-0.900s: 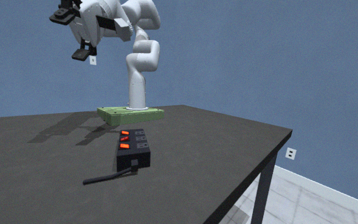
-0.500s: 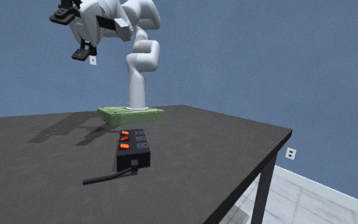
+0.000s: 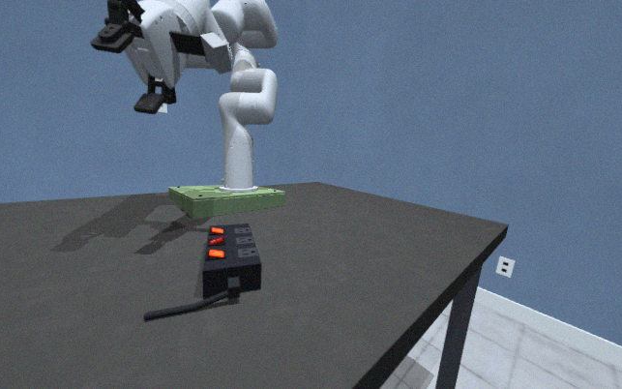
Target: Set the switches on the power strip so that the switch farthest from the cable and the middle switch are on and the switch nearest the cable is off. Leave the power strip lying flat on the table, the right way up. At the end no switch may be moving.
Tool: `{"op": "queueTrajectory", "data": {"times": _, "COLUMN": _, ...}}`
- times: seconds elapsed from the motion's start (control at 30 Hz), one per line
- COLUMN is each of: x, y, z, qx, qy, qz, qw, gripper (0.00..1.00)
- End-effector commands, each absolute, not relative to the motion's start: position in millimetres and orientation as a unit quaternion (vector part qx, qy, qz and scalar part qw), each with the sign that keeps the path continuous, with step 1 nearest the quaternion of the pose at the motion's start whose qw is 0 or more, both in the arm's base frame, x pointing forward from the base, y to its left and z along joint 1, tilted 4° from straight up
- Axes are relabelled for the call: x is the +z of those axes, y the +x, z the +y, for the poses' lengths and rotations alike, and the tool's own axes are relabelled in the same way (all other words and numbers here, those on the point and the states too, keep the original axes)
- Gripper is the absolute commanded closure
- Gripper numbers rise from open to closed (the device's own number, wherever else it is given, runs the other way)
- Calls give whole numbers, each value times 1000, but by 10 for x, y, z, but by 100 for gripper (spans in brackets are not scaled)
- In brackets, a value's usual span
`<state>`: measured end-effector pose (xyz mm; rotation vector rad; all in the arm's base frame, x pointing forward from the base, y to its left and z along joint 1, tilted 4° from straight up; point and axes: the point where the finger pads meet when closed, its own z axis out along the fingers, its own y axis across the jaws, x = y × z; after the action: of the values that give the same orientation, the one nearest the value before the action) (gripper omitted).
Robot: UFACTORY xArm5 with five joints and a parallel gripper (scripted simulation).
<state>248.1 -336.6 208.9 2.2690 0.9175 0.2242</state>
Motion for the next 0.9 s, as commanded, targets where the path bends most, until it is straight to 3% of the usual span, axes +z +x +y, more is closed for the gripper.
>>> {"op": "queueTrajectory", "data": {"times": 0.0, "x": 1834, "y": 2671, "z": -3278, "qx": 124, "qy": 897, "qz": 284, "qw": 314, "gripper": 0}}
{"op": "queueTrajectory", "data": {"times": 0.2, "x": 1647, "y": 2786, "z": -3191, "qx": 148, "qy": 914, "qz": 236, "qw": 295, "gripper": 0}}
{"op": "queueTrajectory", "data": {"times": 0.87, "x": 640, "y": 3191, "z": -2523, "qx": 234, "qy": 956, "qz": -38, "qw": 170, "gripper": 0}}
